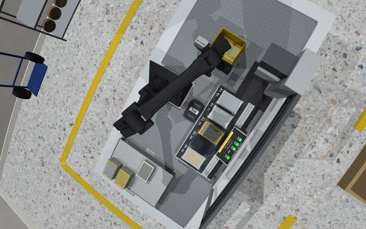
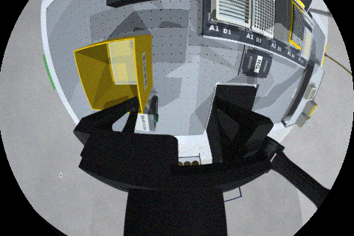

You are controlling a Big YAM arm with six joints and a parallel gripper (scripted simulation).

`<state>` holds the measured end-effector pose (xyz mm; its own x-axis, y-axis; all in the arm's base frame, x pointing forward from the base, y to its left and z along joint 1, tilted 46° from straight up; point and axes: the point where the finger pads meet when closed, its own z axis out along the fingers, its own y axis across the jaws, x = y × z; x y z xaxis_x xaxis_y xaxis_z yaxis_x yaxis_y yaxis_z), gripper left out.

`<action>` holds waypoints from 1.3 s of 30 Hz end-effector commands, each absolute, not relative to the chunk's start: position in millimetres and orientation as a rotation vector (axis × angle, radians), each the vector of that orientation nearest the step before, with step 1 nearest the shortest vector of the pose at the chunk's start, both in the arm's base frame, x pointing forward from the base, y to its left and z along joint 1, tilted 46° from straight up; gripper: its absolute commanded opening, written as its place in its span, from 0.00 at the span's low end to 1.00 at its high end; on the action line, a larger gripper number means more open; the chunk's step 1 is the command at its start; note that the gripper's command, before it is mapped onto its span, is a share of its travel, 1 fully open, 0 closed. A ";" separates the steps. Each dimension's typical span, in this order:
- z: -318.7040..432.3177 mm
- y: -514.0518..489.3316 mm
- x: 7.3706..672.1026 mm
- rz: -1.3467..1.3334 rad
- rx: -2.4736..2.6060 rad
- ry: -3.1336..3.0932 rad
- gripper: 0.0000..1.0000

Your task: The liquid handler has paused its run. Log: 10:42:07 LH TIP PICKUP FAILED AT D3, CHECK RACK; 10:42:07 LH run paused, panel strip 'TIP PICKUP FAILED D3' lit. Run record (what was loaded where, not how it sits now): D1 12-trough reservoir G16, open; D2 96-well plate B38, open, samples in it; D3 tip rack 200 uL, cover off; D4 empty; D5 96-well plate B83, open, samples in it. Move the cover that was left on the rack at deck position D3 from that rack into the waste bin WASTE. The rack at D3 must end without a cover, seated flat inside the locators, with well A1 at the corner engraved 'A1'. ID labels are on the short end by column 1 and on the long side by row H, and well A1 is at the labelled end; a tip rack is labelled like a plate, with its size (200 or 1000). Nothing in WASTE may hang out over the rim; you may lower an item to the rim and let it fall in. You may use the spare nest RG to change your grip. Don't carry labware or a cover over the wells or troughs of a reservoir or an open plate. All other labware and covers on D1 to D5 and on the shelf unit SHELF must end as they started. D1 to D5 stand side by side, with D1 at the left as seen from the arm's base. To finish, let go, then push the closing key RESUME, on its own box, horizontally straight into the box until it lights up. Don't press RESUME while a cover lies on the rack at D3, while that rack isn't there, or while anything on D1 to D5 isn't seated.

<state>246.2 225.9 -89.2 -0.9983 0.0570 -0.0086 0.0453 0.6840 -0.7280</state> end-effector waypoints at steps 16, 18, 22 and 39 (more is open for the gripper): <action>-36.8 183.9 252.1 1.216 -0.084 -2.884 1.00; -33.3 180.3 251.8 1.216 -0.084 -2.884 1.00; -19.3 166.1 250.8 1.217 -0.084 -2.883 1.00; 28.1 118.6 247.3 1.221 -0.083 -2.880 1.00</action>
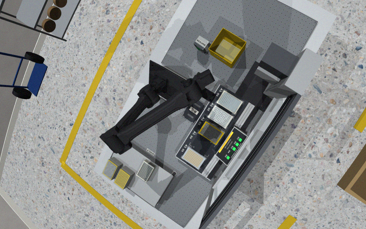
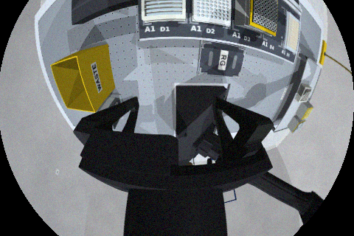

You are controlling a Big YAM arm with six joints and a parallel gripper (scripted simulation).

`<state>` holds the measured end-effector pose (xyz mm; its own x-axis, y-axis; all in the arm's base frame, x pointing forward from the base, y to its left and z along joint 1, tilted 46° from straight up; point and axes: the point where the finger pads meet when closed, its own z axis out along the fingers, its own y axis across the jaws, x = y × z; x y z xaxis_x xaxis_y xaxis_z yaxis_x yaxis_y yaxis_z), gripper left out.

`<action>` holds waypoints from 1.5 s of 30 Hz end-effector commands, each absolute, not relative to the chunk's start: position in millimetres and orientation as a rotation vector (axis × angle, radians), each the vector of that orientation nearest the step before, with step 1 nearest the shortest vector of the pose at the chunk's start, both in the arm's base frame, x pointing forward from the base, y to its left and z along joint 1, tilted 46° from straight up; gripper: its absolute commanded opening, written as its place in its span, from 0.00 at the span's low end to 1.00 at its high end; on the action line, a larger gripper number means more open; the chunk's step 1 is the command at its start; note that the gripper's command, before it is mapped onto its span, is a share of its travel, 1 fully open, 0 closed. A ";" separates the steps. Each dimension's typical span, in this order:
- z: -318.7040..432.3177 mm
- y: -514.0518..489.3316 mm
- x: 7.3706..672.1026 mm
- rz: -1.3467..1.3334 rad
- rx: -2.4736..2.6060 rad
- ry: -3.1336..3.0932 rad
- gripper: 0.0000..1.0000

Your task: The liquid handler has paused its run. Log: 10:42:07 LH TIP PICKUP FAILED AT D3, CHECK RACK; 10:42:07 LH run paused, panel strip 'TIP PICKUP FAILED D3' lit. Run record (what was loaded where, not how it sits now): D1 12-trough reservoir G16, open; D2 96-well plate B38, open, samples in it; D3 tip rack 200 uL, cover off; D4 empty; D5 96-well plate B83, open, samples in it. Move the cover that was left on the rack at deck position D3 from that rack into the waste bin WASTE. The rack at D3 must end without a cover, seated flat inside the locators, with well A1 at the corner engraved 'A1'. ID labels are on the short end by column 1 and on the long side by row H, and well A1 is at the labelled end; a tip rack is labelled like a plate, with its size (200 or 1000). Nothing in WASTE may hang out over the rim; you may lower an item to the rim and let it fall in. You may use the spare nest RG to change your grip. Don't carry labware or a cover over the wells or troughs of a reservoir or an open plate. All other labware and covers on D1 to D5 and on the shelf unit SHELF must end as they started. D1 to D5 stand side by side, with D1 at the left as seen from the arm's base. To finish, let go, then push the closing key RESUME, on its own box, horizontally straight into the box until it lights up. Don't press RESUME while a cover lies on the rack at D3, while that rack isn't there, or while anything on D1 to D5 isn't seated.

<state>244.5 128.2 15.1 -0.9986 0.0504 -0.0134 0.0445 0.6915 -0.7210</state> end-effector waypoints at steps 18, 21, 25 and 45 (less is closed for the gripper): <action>82.8 64.4 243.4 1.224 -0.082 -2.877 1.00; 88.7 73.1 254.8 1.202 -0.099 -2.912 1.00; 97.0 50.5 242.4 1.225 -0.082 -2.876 1.00; 154.7 4.6 246.9 1.215 -0.096 -2.900 1.00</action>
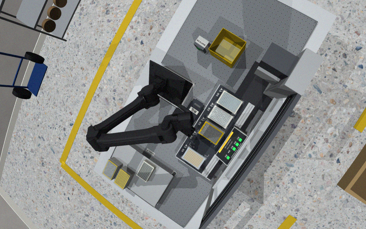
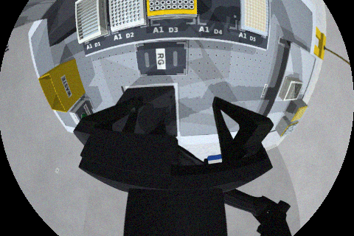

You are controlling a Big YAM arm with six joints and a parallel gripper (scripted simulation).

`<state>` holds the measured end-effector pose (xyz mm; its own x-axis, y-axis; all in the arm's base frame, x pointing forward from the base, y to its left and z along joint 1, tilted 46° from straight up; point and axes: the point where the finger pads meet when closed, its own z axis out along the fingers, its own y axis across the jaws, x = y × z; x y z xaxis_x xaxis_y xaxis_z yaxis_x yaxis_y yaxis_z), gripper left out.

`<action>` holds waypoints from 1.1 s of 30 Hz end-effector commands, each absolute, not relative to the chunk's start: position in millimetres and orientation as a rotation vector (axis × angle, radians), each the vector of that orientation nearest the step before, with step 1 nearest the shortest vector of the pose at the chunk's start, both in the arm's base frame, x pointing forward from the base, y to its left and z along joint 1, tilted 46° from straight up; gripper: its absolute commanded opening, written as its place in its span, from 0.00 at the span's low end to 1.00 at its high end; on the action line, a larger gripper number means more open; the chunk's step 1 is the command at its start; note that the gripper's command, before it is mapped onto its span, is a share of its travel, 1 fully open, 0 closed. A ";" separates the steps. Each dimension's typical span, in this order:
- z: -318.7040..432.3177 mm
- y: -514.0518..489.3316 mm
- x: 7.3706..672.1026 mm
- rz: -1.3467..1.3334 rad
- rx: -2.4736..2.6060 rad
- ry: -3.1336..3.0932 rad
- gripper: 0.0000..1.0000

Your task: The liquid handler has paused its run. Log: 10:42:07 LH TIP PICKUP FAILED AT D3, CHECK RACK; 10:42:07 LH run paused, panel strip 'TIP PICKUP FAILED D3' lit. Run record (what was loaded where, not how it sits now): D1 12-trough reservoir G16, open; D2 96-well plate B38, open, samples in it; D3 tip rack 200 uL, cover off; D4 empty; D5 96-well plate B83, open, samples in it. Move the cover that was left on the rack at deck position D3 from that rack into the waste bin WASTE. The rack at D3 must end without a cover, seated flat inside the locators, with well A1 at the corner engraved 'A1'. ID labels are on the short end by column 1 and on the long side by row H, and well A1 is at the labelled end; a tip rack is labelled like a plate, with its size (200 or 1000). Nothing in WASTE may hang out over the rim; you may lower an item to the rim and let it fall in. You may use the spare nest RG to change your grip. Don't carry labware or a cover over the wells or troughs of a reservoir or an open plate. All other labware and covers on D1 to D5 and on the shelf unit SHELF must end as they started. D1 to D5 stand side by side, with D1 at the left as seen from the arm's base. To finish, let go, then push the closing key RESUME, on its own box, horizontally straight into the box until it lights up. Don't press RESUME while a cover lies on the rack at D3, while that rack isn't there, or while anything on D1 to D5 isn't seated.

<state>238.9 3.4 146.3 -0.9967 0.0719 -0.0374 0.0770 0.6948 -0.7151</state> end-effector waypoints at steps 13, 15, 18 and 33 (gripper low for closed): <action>154.9 5.9 308.9 -1.195 0.108 2.877 1.00; 154.8 5.1 318.9 -1.196 0.108 2.876 1.00; 154.8 4.7 323.9 -1.196 0.109 2.876 1.00; 154.6 -1.3 398.6 -1.203 0.109 2.874 1.00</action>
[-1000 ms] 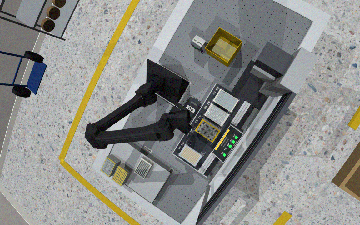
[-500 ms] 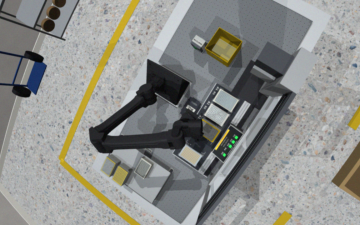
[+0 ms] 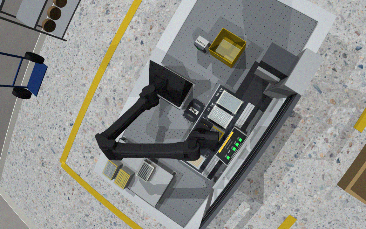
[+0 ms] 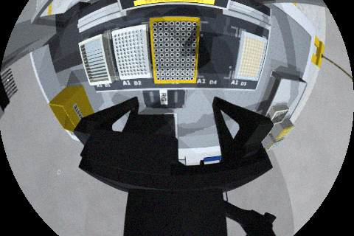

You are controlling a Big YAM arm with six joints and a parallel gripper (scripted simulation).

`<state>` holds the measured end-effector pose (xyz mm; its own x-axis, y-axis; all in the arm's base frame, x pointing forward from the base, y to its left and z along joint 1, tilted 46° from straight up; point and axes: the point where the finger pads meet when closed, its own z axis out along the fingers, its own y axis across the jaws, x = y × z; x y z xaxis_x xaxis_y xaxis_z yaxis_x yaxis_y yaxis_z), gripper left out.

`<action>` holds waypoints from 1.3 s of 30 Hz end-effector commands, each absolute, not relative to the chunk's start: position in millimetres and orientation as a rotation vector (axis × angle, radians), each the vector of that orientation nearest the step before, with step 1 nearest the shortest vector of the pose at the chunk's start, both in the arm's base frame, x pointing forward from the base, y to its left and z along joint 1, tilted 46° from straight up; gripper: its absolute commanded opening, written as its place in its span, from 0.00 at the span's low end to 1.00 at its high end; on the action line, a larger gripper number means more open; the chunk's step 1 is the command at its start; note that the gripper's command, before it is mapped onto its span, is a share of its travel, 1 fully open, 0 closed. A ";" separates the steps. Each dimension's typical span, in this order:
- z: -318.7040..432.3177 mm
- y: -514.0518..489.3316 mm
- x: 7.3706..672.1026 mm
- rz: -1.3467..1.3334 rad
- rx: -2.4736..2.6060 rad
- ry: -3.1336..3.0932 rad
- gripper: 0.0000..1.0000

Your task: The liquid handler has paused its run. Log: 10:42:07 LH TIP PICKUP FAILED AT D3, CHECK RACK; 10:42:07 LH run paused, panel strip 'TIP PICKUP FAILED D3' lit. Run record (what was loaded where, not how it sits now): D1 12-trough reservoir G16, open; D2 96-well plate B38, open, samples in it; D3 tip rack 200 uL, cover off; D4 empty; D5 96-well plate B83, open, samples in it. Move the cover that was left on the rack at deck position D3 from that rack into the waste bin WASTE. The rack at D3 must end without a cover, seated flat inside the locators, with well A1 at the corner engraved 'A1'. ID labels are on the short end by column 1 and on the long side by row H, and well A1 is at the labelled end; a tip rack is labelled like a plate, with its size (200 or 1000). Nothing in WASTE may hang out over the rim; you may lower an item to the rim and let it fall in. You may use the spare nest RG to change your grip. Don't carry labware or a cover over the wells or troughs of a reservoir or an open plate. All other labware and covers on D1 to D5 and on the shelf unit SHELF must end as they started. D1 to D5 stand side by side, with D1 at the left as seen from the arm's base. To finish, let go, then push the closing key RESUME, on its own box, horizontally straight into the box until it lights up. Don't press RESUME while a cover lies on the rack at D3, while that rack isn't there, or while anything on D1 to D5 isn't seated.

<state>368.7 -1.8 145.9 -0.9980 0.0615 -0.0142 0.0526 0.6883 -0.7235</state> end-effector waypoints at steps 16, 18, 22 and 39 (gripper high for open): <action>153.4 1.6 417.5 1.225 -0.090 -2.910 1.00; 153.4 1.6 417.5 1.225 -0.090 -2.910 1.00; 150.4 -9.4 411.1 1.223 -0.100 -2.899 1.00; 125.3 -27.5 410.4 1.228 -0.086 -2.878 1.00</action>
<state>405.8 -20.8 128.9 -0.9986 0.0537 -0.0027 0.0391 0.6906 -0.7222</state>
